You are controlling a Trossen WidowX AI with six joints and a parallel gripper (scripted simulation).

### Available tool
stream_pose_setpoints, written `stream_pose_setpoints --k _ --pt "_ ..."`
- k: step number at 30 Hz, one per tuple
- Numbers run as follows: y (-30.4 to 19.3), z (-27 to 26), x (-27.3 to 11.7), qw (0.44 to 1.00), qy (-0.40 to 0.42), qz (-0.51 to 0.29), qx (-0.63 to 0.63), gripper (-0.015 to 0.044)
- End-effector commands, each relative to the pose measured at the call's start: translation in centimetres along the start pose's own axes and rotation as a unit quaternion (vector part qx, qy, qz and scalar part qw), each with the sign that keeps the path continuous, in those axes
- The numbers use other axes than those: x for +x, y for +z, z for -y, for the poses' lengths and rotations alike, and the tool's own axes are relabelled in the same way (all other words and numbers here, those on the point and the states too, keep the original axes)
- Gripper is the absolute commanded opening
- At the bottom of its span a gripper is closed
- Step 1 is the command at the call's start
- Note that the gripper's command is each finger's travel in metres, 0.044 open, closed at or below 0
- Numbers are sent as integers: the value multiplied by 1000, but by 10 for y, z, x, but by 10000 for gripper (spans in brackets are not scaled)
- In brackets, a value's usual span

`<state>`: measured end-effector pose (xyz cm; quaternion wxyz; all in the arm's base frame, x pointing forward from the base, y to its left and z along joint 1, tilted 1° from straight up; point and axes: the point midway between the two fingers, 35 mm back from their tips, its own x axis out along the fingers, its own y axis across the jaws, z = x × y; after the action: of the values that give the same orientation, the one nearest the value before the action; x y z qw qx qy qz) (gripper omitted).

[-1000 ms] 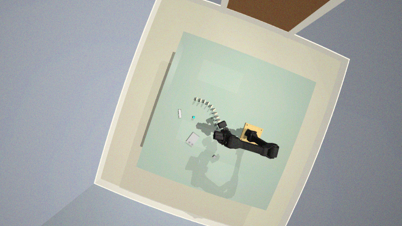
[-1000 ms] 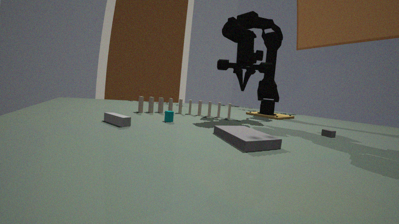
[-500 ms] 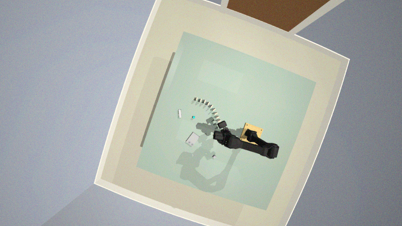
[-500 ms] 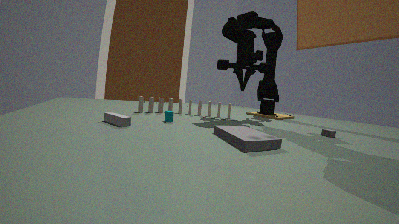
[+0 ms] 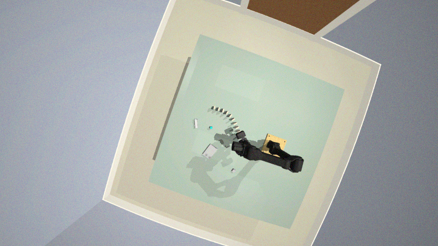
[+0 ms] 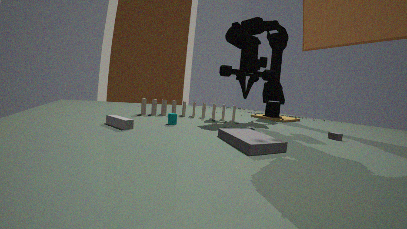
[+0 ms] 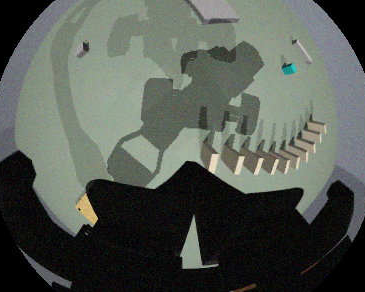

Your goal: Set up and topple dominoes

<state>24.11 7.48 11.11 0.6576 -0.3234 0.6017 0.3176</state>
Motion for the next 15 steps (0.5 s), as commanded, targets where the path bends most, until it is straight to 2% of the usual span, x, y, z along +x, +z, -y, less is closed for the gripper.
stream_pose_setpoints --k 1,15 --pt "-9 -5 51 1000 11 -16 -2 0" --pt "-9 5 59 1000 11 -16 -2 0"
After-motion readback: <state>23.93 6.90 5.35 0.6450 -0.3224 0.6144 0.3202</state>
